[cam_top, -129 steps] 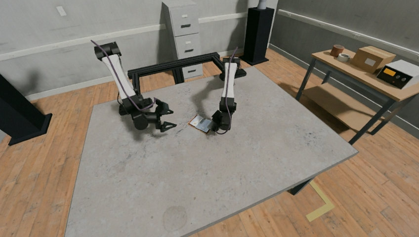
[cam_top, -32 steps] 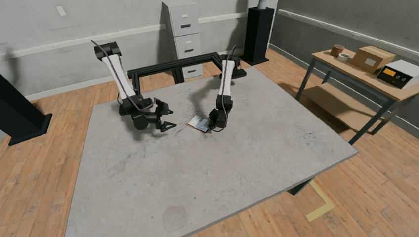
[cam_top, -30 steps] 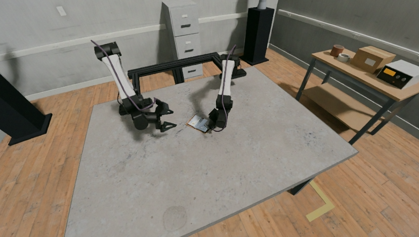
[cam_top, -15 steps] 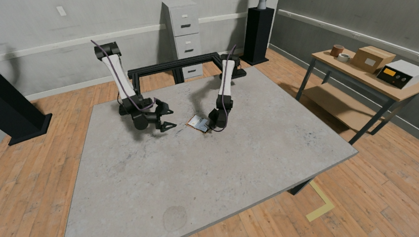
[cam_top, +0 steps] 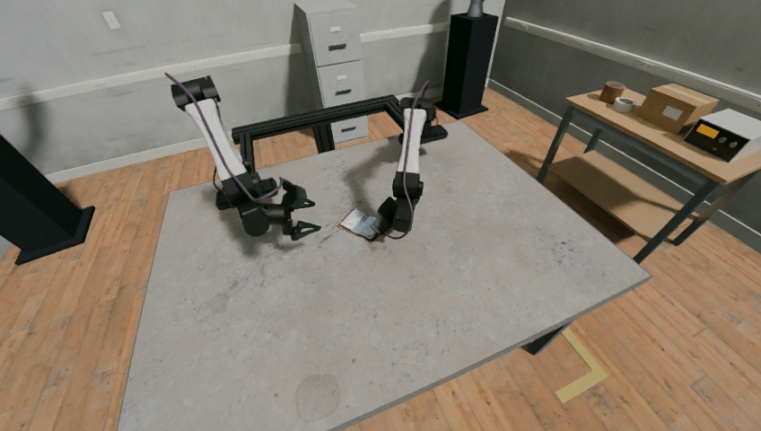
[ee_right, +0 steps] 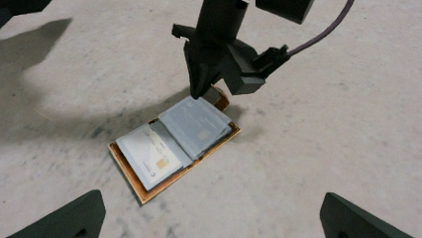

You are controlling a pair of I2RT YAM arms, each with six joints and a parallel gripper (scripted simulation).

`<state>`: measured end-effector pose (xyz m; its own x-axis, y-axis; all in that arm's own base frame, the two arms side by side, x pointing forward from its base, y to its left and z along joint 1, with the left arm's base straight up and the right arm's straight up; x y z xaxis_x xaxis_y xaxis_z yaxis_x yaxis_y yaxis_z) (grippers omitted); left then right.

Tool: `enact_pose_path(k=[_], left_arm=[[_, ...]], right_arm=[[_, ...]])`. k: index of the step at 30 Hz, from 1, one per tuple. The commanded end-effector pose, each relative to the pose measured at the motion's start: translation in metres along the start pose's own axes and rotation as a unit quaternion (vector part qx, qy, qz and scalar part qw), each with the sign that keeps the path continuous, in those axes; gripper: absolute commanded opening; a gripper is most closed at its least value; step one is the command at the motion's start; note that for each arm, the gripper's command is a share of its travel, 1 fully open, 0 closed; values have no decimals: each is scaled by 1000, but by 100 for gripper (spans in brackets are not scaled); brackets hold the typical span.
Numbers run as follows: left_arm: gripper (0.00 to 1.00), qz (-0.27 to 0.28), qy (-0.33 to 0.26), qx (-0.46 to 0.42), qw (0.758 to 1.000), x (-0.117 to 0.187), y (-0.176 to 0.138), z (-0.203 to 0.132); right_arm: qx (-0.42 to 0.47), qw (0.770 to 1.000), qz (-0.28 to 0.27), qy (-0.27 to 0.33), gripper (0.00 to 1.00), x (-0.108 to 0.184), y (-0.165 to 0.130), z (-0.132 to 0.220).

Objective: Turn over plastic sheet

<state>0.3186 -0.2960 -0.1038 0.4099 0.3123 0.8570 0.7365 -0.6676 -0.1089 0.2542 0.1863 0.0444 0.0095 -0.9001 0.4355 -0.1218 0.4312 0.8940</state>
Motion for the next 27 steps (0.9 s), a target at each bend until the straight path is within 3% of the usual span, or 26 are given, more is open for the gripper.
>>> enact_pose_path(k=[1, 4, 10, 16, 27], left_arm=[[1, 22, 17, -30, 999, -7, -7, 2], [1, 64, 21, -71, 995, 3, -12, 4], [1, 42, 24, -85, 995, 13, 10, 7], [1, 34, 33, -102, 994, 27, 15, 2], [1, 37, 32, -100, 994, 26, 14, 3]], right_arm=[[11, 1000, -5, -4, 100, 2, 5, -4], [11, 1000, -5, -4, 100, 2, 5, -4], [11, 1000, -5, -4, 100, 2, 5, -4], [11, 1000, -5, -4, 100, 2, 5, -4], [11, 1000, -5, -4, 100, 2, 5, -4]])
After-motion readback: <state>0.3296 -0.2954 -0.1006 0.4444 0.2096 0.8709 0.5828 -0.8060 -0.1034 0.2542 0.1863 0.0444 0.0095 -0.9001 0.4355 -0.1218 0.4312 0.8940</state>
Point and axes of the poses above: on each arm, the point where the finger pads meet when closed, its own x axis back along the fingers, its own z axis across the jaws, y = z × x, the point moved 2 cm from there along x, back along the fingers, and after that the axes turned 14 degrees about x, right-handed, at the moved point
